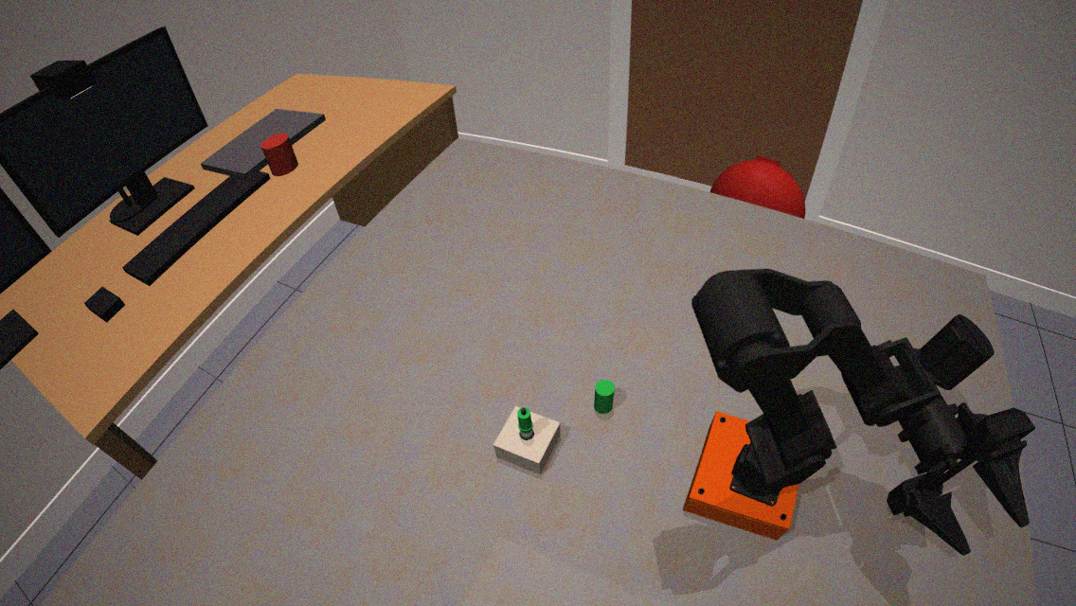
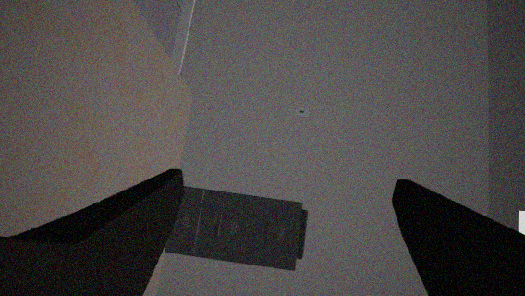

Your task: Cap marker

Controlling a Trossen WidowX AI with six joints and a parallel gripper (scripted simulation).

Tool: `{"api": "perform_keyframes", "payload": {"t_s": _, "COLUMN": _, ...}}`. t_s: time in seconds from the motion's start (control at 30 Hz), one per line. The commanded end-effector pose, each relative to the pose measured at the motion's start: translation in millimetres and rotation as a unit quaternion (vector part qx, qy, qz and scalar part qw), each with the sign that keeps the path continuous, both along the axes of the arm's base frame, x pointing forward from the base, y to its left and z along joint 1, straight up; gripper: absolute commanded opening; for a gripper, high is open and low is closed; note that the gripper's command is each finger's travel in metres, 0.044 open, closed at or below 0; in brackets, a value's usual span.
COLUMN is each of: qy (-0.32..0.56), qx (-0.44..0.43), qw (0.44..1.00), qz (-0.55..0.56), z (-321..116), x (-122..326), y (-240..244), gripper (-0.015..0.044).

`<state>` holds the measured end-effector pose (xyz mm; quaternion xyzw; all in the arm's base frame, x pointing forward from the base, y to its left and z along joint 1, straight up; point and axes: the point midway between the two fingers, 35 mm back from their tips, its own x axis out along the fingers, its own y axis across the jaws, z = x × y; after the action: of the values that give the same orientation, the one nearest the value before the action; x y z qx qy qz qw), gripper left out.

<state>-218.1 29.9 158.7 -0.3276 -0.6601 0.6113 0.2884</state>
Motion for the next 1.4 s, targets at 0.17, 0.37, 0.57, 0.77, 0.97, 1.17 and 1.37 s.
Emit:
{"api": "perform_keyframes", "payload": {"t_s": 0.17, "qy": -0.058, "qx": 0.014, "qw": 0.984, "qz": 0.17, "z": -3, "x": -20, "y": -71, "gripper": 0.0243}}
{"api": "perform_keyframes", "payload": {"t_s": 0.37, "qy": -0.144, "qx": 0.049, "qw": 0.916, "qz": 0.371, "z": -13, "x": -9, "y": -164, "gripper": 0.024}}
{"api": "perform_keyframes", "payload": {"t_s": 0.57, "qy": -0.199, "qx": 0.082, "qw": 0.85, "qz": 0.481, "z": -21, "x": 16, "y": -214, "gripper": 0.024}}
{"api": "perform_keyframes", "payload": {"t_s": 0.77, "qy": -0.266, "qx": 0.127, "qw": 0.717, "qz": 0.632, "z": -34, "x": 87, "y": -282, "gripper": 0.024}}
{"api": "perform_keyframes", "payload": {"t_s": 0.97, "qy": -0.329, "qx": 0.187, "qw": 0.548, "qz": 0.746, "z": -47, "x": 186, "y": -316, "gripper": 0.024}}
{"api": "perform_keyframes", "payload": {"t_s": 1.17, "qy": -0.381, "qx": 0.238, "qw": 0.37, "qz": 0.813, "z": -57, "x": 290, "y": -303, "gripper": 0.024}}
{"api": "perform_keyframes", "payload": {"t_s": 1.37, "qy": -0.427, "qx": 0.32, "qw": 0.189, "qz": 0.825, "z": -62, "x": 377, "y": -252, "gripper": 0.024}}
